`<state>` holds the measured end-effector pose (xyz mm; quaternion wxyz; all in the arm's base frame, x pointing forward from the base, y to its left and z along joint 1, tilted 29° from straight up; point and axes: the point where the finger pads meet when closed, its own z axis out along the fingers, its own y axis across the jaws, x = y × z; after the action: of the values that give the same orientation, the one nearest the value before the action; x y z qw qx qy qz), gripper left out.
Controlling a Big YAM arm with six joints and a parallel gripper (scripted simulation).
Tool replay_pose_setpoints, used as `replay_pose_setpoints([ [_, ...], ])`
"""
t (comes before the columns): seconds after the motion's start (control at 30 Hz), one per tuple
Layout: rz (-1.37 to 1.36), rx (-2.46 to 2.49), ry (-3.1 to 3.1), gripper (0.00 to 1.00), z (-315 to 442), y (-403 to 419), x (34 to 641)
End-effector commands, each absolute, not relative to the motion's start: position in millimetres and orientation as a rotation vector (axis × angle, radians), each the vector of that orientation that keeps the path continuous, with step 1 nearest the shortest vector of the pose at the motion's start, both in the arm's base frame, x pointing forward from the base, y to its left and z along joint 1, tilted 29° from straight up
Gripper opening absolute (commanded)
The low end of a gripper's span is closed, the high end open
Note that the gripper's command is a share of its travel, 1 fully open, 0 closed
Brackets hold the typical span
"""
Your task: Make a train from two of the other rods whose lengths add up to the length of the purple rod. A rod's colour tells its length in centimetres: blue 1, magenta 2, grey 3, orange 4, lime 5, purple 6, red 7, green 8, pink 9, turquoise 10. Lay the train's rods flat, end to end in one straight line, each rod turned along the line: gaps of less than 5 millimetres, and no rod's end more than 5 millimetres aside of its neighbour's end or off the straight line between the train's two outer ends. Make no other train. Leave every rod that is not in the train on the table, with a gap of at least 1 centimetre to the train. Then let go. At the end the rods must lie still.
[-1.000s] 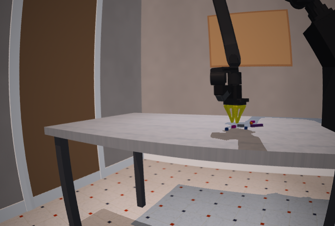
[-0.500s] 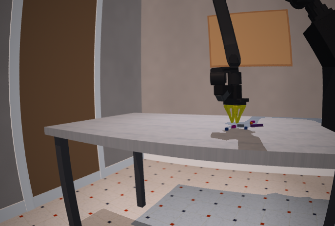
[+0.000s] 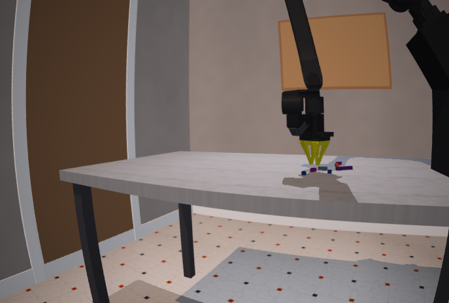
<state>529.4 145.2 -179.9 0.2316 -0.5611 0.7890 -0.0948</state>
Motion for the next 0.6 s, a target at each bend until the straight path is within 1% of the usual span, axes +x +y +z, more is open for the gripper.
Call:
replay_pose_setpoints([
  [0.0,-0.258,-1.554,2.166,0.23,-185.9,144.8,528.4],
  [0.57,-0.263,-1.547,2.158,0.23,-195.5,146.0,538.1],
])
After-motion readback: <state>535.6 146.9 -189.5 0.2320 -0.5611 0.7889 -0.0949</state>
